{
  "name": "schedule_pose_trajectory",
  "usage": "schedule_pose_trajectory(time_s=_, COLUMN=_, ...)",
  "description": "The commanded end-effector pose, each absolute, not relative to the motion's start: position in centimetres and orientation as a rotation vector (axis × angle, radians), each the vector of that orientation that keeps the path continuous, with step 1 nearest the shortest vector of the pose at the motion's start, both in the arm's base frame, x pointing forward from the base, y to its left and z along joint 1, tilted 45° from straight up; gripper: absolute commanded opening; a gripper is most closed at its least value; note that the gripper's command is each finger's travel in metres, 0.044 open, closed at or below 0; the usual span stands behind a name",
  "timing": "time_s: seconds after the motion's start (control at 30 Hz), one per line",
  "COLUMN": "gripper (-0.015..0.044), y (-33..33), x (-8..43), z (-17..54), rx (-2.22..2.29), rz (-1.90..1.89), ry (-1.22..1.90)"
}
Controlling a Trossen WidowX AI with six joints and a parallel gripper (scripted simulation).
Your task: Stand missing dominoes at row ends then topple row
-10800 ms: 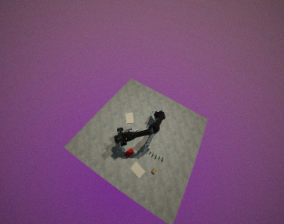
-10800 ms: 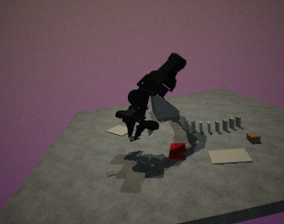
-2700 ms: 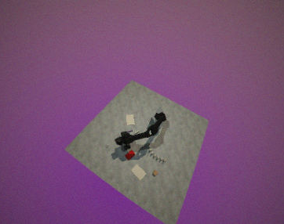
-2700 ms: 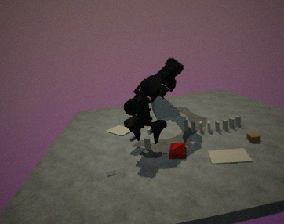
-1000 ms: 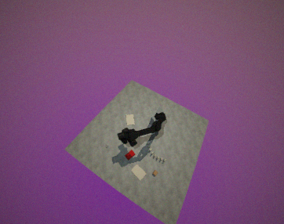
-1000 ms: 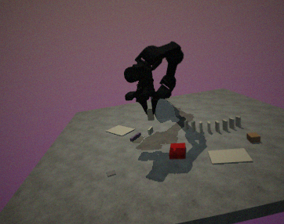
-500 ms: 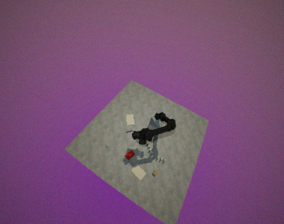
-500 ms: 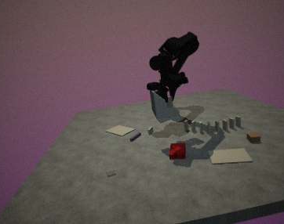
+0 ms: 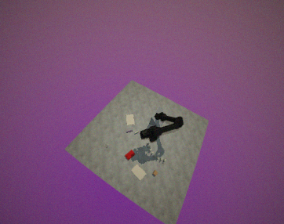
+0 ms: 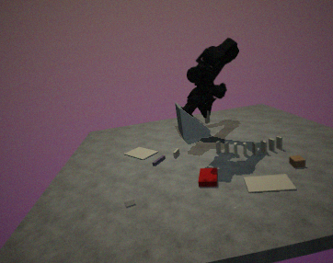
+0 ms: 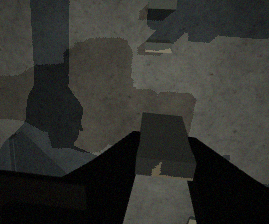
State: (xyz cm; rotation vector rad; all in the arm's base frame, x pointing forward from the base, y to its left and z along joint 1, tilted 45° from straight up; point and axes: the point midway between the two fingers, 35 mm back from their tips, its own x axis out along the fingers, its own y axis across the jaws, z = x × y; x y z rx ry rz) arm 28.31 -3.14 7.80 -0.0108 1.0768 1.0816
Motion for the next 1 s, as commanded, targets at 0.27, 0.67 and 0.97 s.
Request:
schedule_pose_trajectory(time_s=0.27, gripper=0.0107, y=-0.1, x=28.9, z=4.5, rx=-0.036, rz=1.087, ry=1.064)
schedule_pose_trajectory(time_s=0.67, gripper=0.0107, y=4.9, x=29.0, z=-0.1, rx=-0.032, rz=1.091, ry=1.059)
schedule_pose_trajectory(time_s=0.97, gripper=0.0107, y=6.4, x=28.6, z=-1.2, rx=-0.027, rz=1.096, ry=1.056)
